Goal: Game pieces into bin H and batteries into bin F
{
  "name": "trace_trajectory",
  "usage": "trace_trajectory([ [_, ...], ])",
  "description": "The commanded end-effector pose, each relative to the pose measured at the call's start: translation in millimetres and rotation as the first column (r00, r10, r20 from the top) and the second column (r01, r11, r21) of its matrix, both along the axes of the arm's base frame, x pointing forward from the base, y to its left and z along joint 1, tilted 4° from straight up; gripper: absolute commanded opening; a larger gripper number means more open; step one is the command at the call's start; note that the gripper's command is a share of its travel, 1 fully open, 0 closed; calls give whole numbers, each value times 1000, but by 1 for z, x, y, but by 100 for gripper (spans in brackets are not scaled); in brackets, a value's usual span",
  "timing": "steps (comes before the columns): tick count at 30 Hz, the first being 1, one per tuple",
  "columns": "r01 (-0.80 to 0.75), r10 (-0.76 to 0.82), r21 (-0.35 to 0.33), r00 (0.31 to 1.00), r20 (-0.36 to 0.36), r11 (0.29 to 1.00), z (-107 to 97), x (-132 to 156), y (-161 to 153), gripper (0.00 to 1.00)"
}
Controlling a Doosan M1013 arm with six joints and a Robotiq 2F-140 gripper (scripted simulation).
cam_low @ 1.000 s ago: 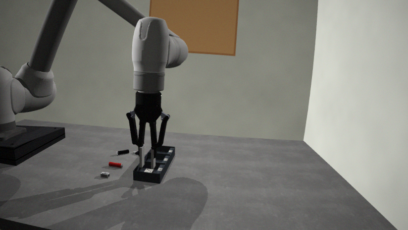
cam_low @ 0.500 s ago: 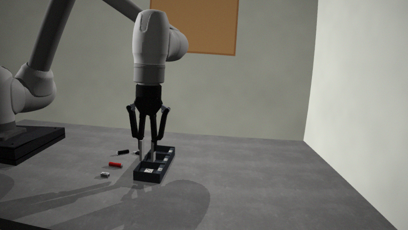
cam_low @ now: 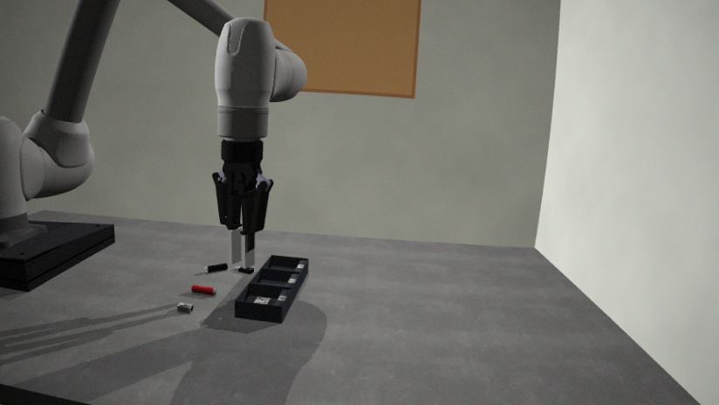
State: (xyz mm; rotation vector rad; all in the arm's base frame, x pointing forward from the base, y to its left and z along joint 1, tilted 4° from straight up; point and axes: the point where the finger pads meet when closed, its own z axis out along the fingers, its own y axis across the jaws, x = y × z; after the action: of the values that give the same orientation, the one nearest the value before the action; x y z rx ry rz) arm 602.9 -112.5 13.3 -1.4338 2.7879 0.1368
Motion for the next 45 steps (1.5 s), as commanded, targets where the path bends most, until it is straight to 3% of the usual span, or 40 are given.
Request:
trace_trajectory([
  [1,155,-155,-18,988,-12,988,6,-15,26,17],
  [7,368,-369,-35,929,-24,929,15,-41,68,17],
  [16,368,-369,-35,929,-24,929,25,-71,118,17],
  [45,368,-369,-35,929,-24,929,25,-70,117,17],
])
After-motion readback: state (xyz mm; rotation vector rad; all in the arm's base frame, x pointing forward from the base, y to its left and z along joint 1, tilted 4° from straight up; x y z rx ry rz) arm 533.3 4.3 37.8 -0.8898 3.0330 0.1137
